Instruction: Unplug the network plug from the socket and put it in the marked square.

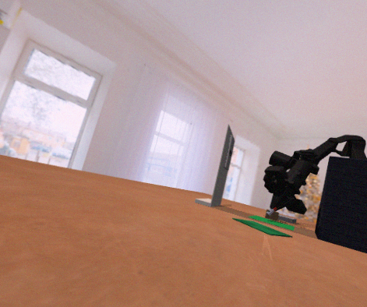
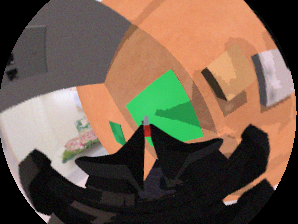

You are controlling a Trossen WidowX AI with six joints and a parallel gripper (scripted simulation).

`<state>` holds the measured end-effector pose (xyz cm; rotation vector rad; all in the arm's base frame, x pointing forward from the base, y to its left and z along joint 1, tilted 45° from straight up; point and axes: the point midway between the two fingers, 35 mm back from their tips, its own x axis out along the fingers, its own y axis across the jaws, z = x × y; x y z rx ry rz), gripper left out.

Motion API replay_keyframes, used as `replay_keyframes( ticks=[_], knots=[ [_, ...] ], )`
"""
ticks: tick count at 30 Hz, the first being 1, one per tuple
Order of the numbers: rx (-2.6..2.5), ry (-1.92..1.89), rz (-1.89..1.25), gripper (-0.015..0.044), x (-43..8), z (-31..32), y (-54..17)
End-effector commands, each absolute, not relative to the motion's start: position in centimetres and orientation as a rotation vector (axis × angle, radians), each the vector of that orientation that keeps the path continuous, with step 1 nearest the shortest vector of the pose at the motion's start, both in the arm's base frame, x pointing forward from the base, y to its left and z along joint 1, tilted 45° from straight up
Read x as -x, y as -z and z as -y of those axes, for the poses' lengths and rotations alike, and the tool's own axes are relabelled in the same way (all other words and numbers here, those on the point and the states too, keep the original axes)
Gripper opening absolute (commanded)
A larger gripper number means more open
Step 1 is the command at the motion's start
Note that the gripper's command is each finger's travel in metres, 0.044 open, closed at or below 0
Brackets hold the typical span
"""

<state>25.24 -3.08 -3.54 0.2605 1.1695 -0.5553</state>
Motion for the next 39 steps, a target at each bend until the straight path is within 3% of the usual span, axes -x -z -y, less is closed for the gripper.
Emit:
replay_keyframes(
  ticks=[1, 25, 31, 39],
  knots=[
    [-0.258, 0.554, -1.177, 0.0000, -24.9, 3.5, 4.1],
    [-0.258, 0.557, -1.174, 0.0000, -24.8, 4.4, 4.7],
    [-0.258, 0.557, -1.174, 0.0156, -24.8, 4.4, 4.7],
    [-0.258, 0.557, -1.174, 0.0156, -24.8, 4.3, 4.5]
  ],
)
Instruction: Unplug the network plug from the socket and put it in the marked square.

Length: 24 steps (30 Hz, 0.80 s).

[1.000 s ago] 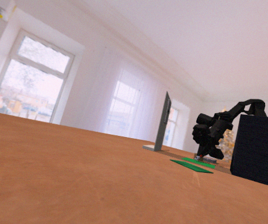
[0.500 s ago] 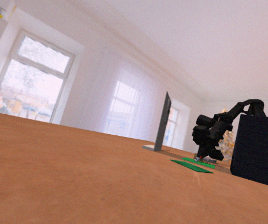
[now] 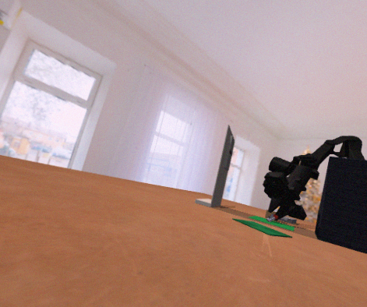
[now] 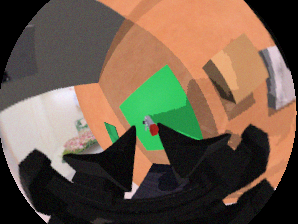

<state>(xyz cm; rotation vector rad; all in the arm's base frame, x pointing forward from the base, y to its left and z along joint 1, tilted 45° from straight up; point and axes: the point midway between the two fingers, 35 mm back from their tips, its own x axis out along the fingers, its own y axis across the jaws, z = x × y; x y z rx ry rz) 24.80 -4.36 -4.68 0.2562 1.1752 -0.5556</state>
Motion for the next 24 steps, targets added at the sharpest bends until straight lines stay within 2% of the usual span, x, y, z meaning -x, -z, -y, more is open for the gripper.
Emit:
replay_keyframes(
  ticks=[1, 24],
  knots=[
    [-0.258, 0.557, -1.174, 0.0156, -24.8, 4.3, 4.4],
    [-0.258, 0.555, -1.177, 0.0156, -24.2, 3.5, 2.5]
  ],
)
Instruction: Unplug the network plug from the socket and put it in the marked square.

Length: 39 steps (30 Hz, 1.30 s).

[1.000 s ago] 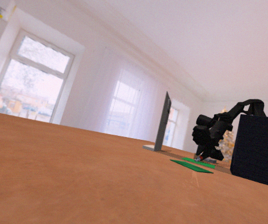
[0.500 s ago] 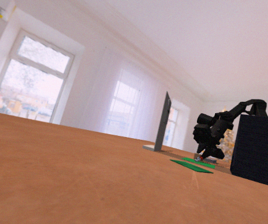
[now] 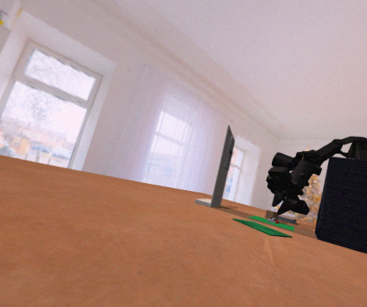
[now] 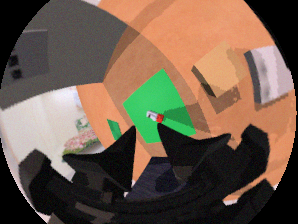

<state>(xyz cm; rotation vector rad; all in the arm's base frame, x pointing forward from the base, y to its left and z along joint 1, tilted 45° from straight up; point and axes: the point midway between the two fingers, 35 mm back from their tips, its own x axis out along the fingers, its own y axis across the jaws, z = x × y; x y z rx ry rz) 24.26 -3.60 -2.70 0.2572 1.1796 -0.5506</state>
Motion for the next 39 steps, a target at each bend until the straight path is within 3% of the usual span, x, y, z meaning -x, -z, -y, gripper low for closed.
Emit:
replay_keyframes(
  ticks=[1, 39],
  knots=[
    [-0.258, 0.555, -1.177, 0.0156, -24.3, 3.5, 2.4],
    [-0.263, 0.552, -1.181, 0.0156, -24.9, -0.6, -1.8]
  ],
)
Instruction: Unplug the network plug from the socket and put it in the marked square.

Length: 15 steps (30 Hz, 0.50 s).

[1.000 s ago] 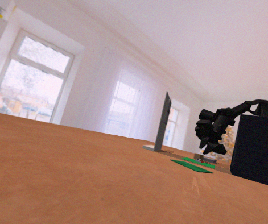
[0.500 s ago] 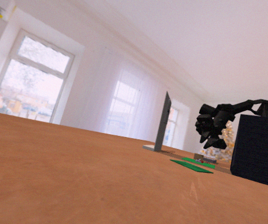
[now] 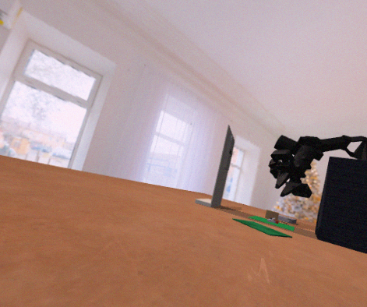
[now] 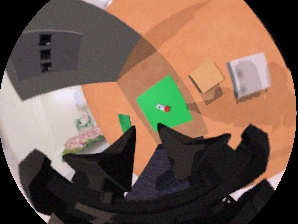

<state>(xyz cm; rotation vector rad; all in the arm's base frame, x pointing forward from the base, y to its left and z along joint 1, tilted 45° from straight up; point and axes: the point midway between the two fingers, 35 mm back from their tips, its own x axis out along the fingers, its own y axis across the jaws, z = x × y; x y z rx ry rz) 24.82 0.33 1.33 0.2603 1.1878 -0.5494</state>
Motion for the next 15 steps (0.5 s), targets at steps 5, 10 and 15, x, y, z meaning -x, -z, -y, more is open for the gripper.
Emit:
replay_keyframes(
  ticks=[5, 10, 15],
  knots=[
    [-0.262, 0.552, -1.181, 0.0156, -24.9, -1.2, -2.4],
    [-0.262, 0.552, -1.181, 0.0156, -24.8, -1.7, -3.0],
    [-0.262, 0.552, -1.180, 0.0156, -24.7, -2.2, -3.7]
  ],
)
